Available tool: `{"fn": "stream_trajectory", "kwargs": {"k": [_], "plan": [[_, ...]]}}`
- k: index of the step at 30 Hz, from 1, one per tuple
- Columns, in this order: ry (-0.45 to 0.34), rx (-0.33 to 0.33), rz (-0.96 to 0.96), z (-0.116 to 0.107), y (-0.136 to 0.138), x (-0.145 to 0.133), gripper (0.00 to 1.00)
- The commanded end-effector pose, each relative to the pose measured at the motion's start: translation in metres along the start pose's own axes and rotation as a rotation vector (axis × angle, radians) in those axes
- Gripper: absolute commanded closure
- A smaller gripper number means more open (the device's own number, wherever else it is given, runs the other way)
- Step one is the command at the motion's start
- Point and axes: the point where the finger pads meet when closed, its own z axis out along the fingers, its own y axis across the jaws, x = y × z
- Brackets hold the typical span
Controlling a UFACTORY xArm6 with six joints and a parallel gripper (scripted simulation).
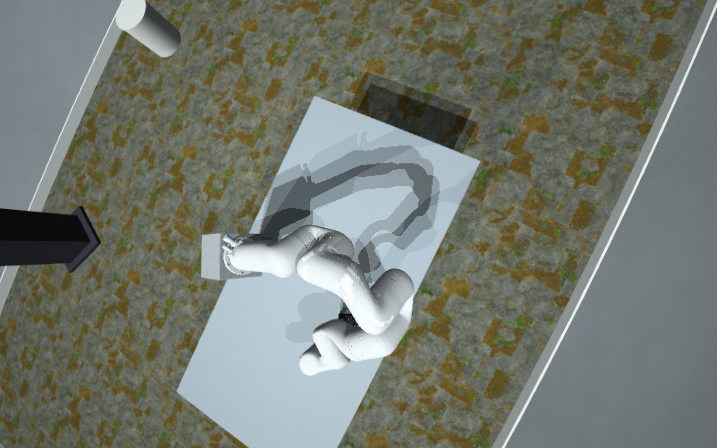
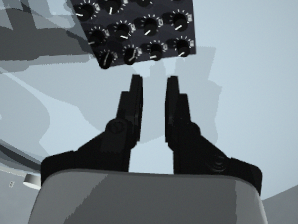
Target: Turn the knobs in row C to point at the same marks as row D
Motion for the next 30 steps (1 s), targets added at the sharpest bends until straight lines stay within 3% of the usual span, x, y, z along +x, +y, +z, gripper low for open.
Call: {"fn": "stream_trajectory", "kwargs": {"k": [1, 30], "plan": [[0.000, -0.002, 0.000, 0.000, 0.001, 0.000, 0.81], [0.000, -0.001, 0.000, 0.022, 0.001, 0.000, 0.81]]}}
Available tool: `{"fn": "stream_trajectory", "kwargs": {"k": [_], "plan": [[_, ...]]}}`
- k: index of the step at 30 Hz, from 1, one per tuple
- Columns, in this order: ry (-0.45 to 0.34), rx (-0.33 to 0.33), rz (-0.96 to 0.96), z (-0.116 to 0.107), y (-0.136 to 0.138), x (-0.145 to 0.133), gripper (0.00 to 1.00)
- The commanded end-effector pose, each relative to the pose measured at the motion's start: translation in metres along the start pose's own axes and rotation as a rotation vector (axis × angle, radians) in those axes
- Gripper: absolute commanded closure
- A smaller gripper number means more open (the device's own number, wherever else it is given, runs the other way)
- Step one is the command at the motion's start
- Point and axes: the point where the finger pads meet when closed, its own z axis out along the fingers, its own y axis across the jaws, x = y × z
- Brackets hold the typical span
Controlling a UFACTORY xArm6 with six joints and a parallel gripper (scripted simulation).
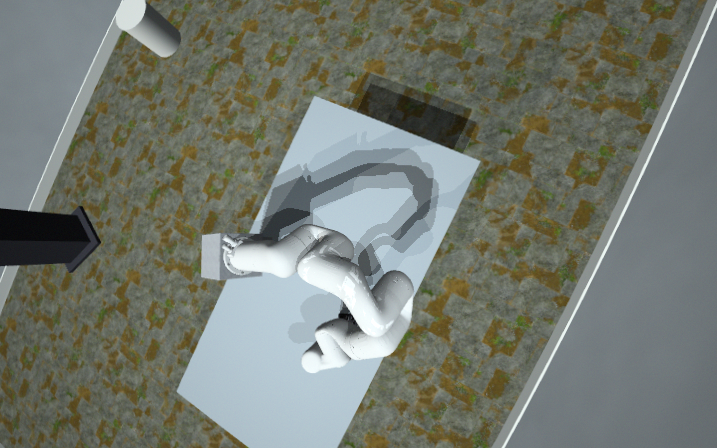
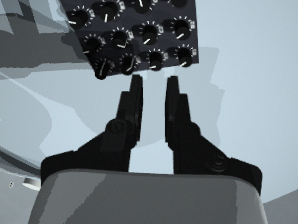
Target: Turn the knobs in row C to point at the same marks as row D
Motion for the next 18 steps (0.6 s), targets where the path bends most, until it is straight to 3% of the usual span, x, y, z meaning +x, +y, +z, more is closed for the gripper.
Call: {"fn": "stream_trajectory", "kwargs": {"k": [1, 18], "plan": [[0.000, -0.002, 0.000, 0.006, 0.001, 0.000, 0.81], [0.000, -0.002, 0.000, 0.023, 0.001, 0.000, 0.81]]}}
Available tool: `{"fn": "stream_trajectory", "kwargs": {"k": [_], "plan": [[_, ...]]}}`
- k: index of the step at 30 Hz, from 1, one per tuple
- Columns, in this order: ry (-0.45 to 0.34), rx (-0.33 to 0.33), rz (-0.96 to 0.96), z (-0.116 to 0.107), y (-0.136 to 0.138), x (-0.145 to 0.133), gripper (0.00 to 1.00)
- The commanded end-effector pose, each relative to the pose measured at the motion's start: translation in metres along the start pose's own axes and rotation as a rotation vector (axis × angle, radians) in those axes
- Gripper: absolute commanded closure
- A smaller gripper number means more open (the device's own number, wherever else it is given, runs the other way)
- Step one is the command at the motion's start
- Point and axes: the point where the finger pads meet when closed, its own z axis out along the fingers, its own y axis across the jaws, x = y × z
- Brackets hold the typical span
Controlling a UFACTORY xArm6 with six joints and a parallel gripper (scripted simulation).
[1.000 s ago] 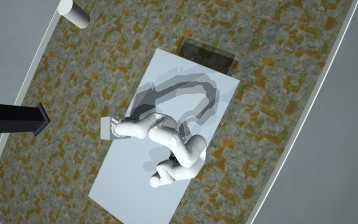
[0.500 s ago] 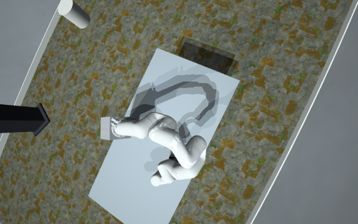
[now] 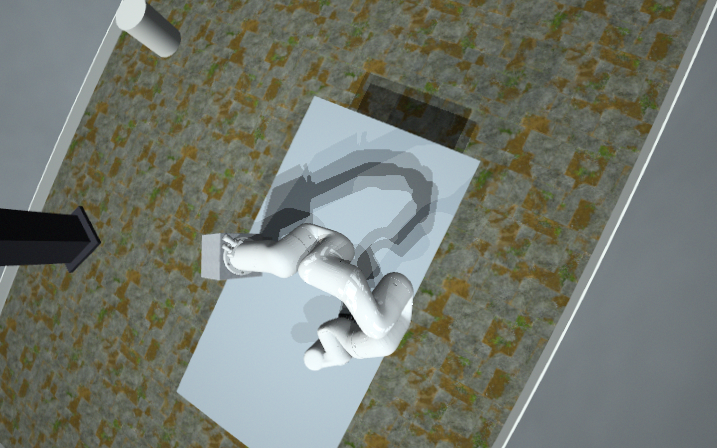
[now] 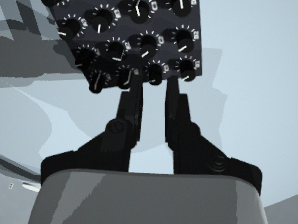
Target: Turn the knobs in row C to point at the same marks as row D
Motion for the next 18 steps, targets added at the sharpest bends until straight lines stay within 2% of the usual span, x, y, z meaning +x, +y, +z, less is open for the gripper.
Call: {"fn": "stream_trajectory", "kwargs": {"k": [1, 18], "plan": [[0.000, -0.002, 0.000, 0.0029, 0.0007, 0.0003, 0.81], [0.000, -0.002, 0.000, 0.0066, 0.0007, 0.0003, 0.81]]}}
